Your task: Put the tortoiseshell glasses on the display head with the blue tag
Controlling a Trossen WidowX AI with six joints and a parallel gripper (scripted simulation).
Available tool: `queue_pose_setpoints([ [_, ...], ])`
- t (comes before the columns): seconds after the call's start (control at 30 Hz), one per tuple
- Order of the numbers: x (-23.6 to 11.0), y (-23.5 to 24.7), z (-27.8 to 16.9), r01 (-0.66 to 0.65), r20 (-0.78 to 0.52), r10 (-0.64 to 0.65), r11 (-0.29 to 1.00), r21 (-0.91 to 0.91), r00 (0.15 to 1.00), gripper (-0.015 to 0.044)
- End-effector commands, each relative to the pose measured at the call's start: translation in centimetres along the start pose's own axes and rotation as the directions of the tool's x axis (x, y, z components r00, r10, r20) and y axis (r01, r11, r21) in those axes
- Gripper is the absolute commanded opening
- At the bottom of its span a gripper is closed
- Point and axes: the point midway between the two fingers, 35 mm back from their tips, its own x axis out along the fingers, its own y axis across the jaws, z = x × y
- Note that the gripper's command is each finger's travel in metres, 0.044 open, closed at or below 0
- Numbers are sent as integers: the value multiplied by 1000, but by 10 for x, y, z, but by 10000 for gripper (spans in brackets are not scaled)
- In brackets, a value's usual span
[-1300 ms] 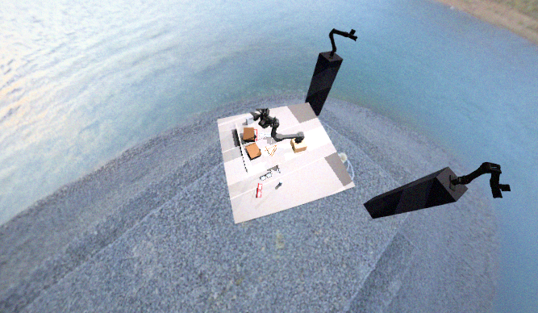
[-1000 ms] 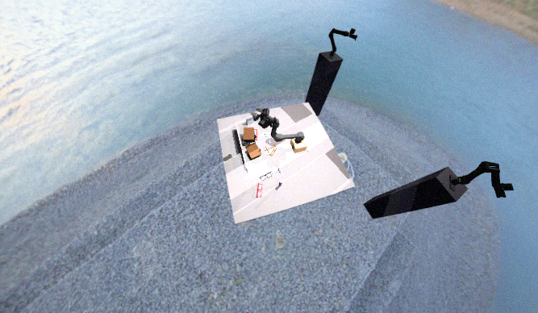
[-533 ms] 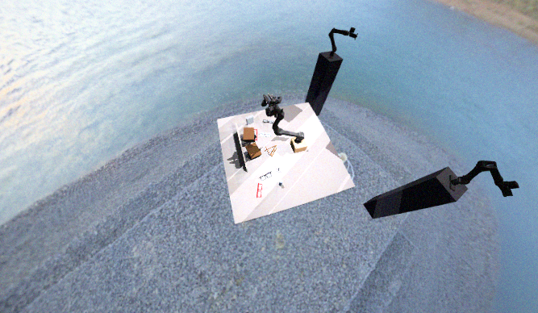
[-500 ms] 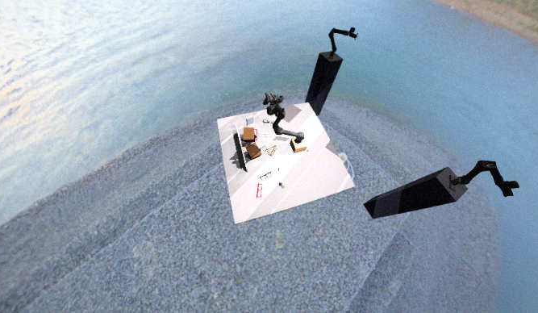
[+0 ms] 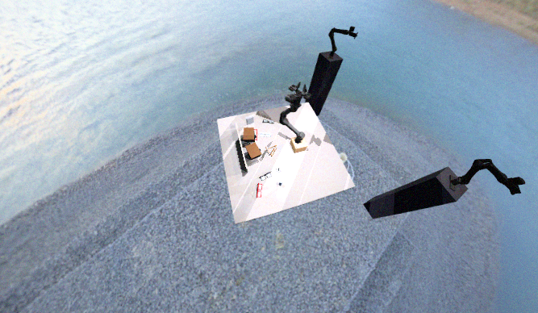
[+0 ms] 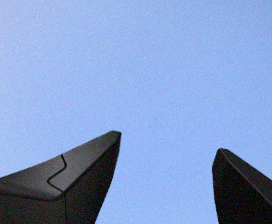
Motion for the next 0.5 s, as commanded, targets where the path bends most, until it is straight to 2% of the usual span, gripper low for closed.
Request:
queue_pose_setpoints([
  [0.0, 4, -66, -14, 173, 8, -173, 983, -64, 985, 200],
  [0.23, -9, -171, -4, 448, 106, -436, 877, -175, 894, 200],
  [0.47, -49, -263, 48, 694, 299, -632, 691, -200, 715, 200],
])
